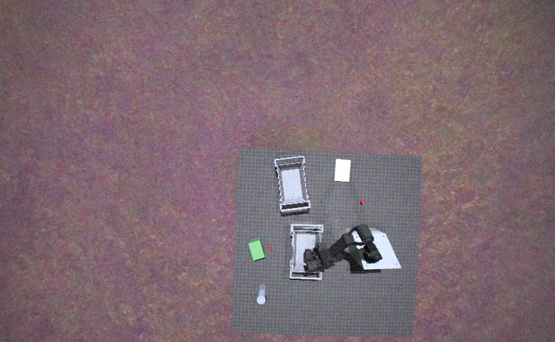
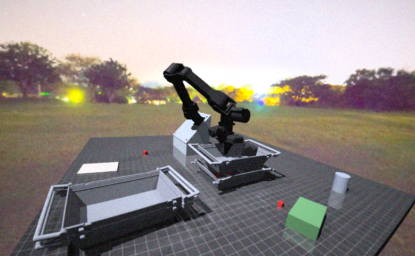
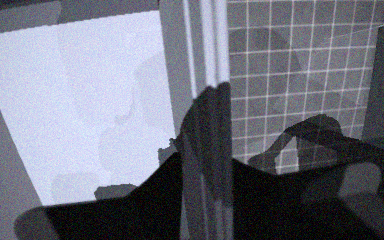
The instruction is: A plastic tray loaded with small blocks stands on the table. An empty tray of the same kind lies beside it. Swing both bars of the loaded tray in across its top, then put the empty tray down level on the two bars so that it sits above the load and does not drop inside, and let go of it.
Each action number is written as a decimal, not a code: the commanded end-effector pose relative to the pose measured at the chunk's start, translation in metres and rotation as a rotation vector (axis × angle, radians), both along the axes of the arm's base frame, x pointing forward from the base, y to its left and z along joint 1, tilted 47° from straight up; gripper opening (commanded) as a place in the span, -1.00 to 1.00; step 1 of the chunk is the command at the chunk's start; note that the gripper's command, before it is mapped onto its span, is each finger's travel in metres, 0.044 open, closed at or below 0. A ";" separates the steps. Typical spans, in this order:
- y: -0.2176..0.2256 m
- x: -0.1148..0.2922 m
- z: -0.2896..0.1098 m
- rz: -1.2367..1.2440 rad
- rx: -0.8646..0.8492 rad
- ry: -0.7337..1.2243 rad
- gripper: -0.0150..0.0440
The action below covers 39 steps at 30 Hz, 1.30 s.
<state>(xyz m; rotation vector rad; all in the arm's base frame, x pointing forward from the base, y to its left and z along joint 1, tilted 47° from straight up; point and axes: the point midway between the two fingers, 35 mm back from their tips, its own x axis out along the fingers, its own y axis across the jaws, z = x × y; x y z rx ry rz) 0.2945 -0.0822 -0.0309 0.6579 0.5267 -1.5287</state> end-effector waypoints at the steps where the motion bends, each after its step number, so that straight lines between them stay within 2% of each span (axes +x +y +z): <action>1: -0.004 -0.006 -0.003 -0.011 0.002 0.021 -0.49; 2: -0.004 -0.006 -0.003 -0.011 0.002 0.021 -0.49; 32: -0.004 -0.006 -0.003 -0.011 0.002 0.021 1.00; 39: -0.003 -0.005 -0.001 -0.013 0.000 0.016 1.00</action>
